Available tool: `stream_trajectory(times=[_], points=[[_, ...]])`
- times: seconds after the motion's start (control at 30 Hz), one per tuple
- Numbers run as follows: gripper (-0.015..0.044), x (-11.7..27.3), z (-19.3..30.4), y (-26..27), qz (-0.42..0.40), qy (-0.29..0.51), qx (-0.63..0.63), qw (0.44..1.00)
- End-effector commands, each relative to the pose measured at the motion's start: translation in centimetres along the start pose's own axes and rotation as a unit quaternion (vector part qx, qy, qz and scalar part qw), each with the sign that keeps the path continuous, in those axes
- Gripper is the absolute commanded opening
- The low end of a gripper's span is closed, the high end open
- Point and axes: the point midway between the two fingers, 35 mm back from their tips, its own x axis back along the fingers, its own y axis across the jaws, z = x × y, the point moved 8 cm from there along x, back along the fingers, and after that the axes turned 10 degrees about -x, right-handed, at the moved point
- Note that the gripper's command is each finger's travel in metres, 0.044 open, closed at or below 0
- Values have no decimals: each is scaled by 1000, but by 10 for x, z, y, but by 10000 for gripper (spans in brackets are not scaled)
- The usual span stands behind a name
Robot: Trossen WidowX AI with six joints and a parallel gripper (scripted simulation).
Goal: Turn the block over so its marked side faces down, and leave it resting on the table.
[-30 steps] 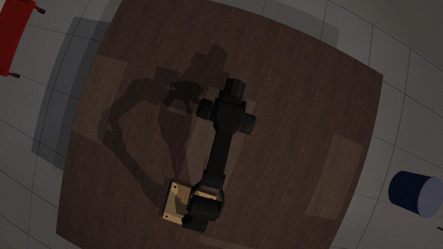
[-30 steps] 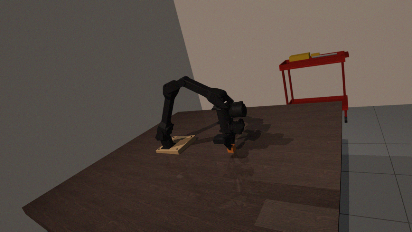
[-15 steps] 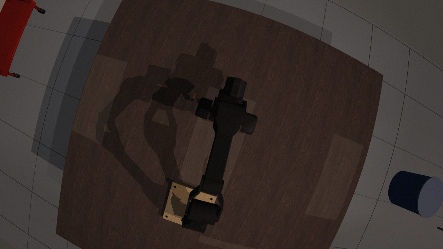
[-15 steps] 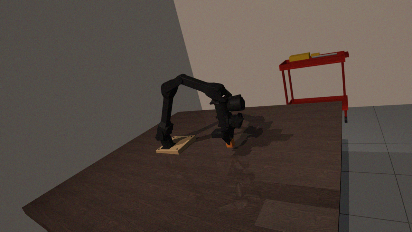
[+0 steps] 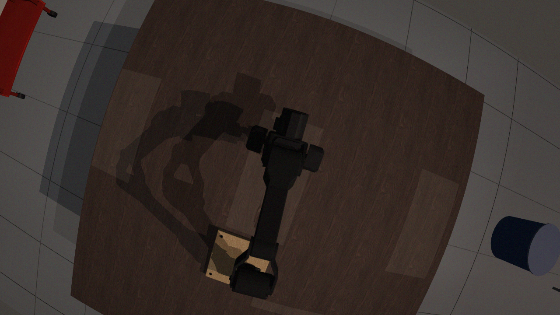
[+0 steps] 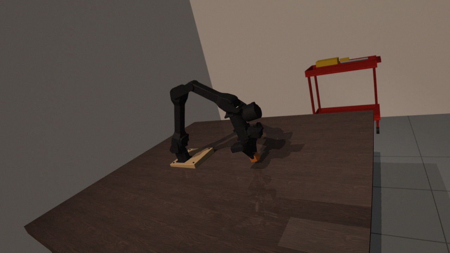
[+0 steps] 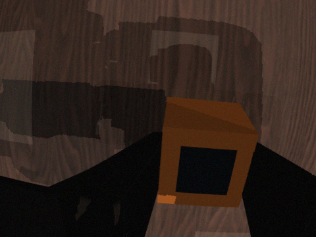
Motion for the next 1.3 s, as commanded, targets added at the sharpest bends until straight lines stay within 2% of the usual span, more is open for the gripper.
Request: stream_trajectory(times=[0.0,0.7,1.27], points=[[0,-3,7,-1,-2,-23,2,1000],[0,-6,35,-7,-25,-151,2,988],[0,-44,48,-8,-47,-275,3,960]])
